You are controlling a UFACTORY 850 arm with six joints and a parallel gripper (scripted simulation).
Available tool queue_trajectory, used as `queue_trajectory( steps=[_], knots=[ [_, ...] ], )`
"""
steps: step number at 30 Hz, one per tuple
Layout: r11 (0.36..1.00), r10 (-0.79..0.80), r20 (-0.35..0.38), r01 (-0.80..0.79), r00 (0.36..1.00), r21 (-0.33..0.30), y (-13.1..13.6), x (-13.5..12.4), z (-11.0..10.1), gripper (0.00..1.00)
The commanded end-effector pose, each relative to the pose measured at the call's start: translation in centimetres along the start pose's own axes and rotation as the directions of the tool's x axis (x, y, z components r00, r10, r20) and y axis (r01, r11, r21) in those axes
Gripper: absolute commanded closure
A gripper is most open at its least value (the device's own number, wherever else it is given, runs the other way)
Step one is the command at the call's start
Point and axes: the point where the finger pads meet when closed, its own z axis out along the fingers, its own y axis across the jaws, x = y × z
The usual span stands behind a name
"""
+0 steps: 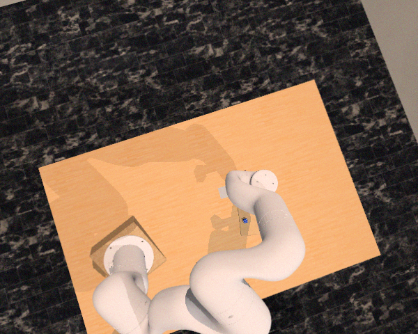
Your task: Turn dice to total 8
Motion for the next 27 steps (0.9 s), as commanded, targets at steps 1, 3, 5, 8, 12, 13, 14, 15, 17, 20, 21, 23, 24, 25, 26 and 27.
queue_trajectory(
  steps=[1, 3, 5, 8, 12, 13, 14, 15, 17, 20, 21, 23, 24, 25, 26, 27],
  knots=[
    [1.0, 0.0, 0.002, 0.0, 1.0, -0.001, 0.0, -0.1, 0.4, 0.69],
    [1.0, 0.0, 0.002, 0.0, 1.0, -0.001, 0.0, -0.1, 0.4, 0.69],
    [1.0, 0.0, 0.002, 0.0, 1.0, -0.001, 0.0, -0.1, 0.7, 0.69],
    [1.0, 0.0, 0.002, 0.0, 1.0, -0.001, 0.0, -0.1, 1.2, 0.69],
    [1.0, 0.0, 0.002, 0.0, 1.0, -0.001, 0.0, 0.0, 1.9, 0.69],
    [1.0, 0.0, 0.002, 0.0, 1.0, -0.001, 0.0, 0.0, 2.1, 0.69],
    [1.0, 0.0, 0.002, 0.0, 1.0, -0.001, 0.0, 0.0, 2.2, 0.69],
    [1.0, 0.0, 0.002, 0.0, 1.0, -0.001, 0.0, 0.0, 2.4, 0.69],
    [1.0, 0.0, 0.002, 0.0, 1.0, -0.001, 0.1, 0.0, 2.6, 0.69],
    [1.0, 0.0, 0.002, 0.0, 1.0, -0.001, 0.1, 0.0, 2.8, 0.69],
    [1.0, 0.0, 0.002, 0.0, 1.0, -0.001, 0.1, 0.0, 2.9, 0.69],
    [1.0, 0.0, 0.002, 0.0, 1.0, -0.001, 0.1, 0.0, 3.1, 0.69],
    [1.0, 0.0, 0.002, 0.0, 1.0, -0.001, 0.1, 0.0, 3.2, 0.69],
    [1.0, 0.0, 0.002, 0.0, 1.0, -0.001, 0.1, 0.0, 3.3, 0.69],
    [1.0, 0.0, 0.002, 0.0, 1.0, -0.001, 0.1, 0.0, 3.4, 0.69],
    [1.0, 0.0, 0.002, 0.0, 1.0, -0.001, 0.1, 0.0, 3.5, 0.69]
  ],
)
